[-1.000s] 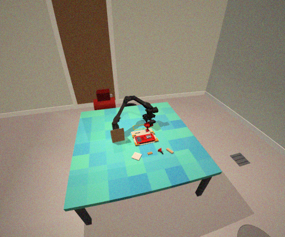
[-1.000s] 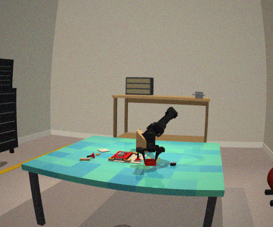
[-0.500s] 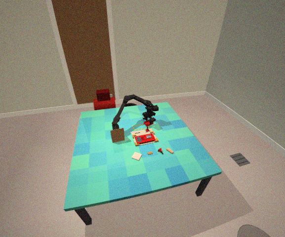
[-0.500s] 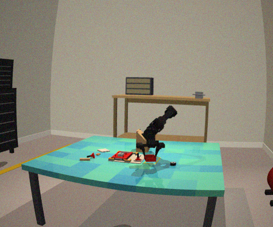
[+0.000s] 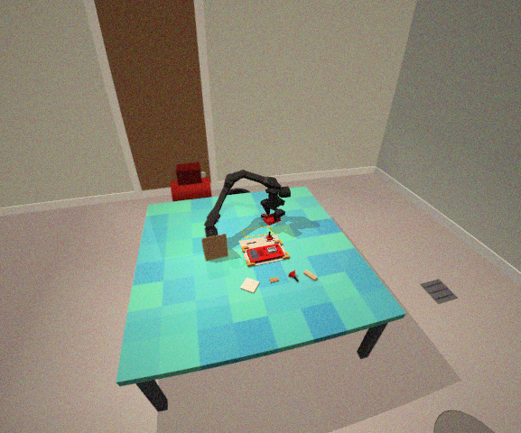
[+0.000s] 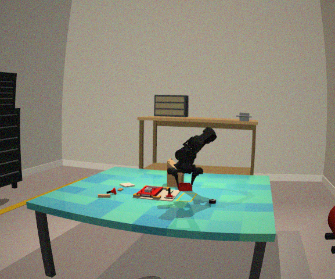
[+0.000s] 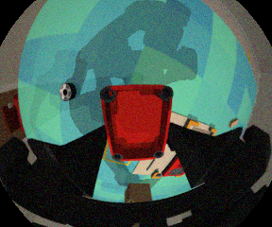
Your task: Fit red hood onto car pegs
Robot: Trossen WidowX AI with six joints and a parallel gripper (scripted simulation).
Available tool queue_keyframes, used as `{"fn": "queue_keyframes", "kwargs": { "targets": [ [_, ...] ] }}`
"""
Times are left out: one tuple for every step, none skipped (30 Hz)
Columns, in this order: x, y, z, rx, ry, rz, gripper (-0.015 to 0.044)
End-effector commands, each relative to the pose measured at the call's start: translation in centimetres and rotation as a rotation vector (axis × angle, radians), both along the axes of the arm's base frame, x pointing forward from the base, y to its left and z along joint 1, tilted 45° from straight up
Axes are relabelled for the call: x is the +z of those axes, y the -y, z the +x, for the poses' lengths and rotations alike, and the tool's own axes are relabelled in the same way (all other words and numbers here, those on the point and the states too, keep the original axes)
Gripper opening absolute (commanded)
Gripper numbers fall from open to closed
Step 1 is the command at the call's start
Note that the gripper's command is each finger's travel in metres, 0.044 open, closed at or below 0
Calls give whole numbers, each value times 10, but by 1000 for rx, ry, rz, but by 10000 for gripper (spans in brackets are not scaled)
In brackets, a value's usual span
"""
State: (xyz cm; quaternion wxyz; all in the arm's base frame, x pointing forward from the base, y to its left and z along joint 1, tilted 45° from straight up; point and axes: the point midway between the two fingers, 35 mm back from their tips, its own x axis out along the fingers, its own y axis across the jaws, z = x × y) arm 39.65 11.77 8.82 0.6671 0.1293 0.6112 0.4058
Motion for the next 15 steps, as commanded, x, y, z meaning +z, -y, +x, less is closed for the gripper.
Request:
{"fn": "queue_keyframes", "kwargs": {
  "targets": [
    [7, 7, 2, 0, 10, -3, 0],
    [7, 7, 2, 0, 10, -3, 0],
    [8, 8, 2, 0, 10, -3, 0],
    [3, 3, 0, -2, -2, -1, 0],
    [4, 3, -1, -9, -9, -1, 0],
    [4, 3, -3, -20, -19, -3, 0],
    [5, 3, -5, -33, -32, -4, 0],
    [5, 3, -7, -46, -44, -6, 0],
    [6, 2, -9, -59, -57, -7, 0],
    [7, 2, -11, -73, -70, -9, 0],
    [7, 2, -13, -86, -83, -10, 0],
    [8, 2, -15, -99, -95, -12, 0],
    [8, 2, -18, -112, -108, -13, 0],
    [9, 2, -20, -125, -121, -15, 0],
    [9, 1, -22, -139, -133, -16, 0]
  ]
}}
